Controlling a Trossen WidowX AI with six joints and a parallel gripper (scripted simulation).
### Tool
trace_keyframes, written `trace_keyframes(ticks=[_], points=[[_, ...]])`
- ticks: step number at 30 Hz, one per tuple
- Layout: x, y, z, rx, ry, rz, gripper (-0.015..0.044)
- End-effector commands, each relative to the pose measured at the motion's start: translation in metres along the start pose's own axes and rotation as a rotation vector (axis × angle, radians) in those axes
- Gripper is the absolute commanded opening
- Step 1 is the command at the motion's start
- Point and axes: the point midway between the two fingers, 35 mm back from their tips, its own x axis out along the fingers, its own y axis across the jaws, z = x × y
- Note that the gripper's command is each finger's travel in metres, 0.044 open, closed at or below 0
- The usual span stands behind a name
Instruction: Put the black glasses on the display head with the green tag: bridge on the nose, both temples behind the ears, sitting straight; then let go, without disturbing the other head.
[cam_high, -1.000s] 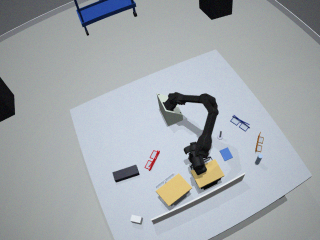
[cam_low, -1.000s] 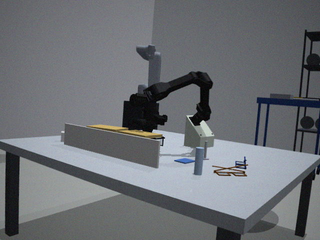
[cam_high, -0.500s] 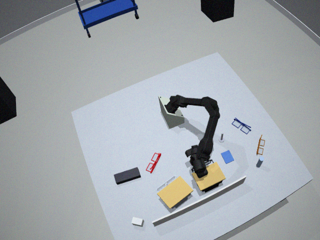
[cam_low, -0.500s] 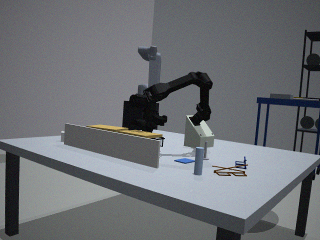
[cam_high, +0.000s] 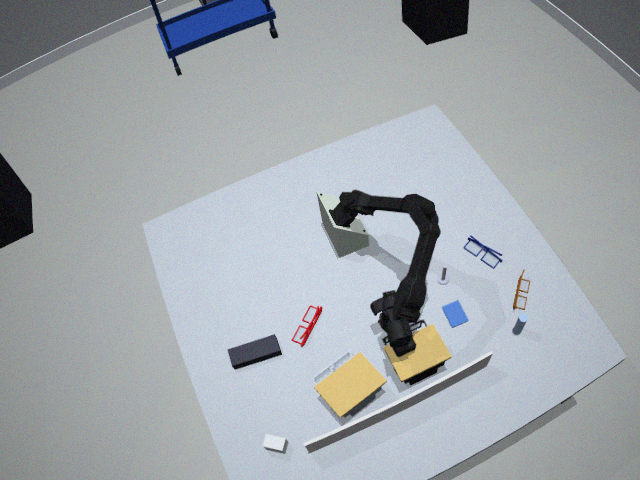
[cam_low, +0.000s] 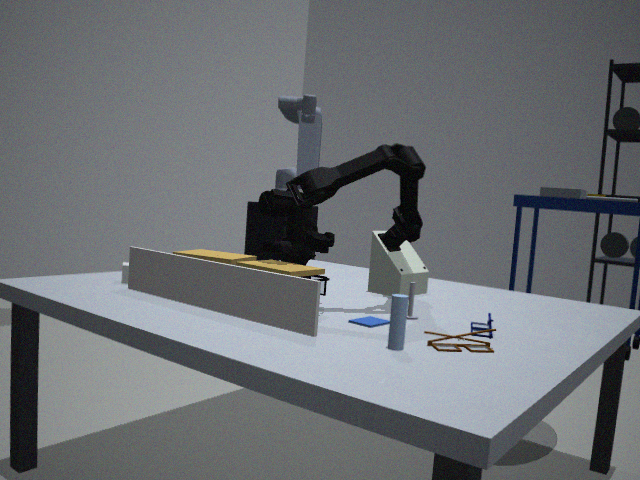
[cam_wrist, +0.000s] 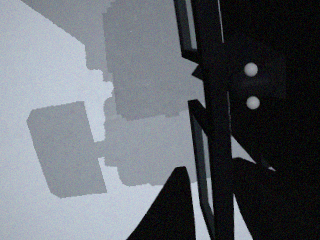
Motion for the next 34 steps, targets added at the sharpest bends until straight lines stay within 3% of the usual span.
trace_keyframes(ticks=[1, 6, 11, 18, 34], points=[[0.0, 0.0, 0.0, 0.0, 0.0, 0.0, 0.0107], [-0.002, 0.0, 0.0, 0.0, 0.001, 0.001, 0.0107], [-0.033, -0.001, -0.001, 0.005, 0.01, 0.026, 0.0107], [-0.036, 0.001, -0.001, 0.005, 0.01, 0.027, 0.0107], [-0.054, 0.056, -0.002, 0.008, 0.011, 0.03, 0.0107]])
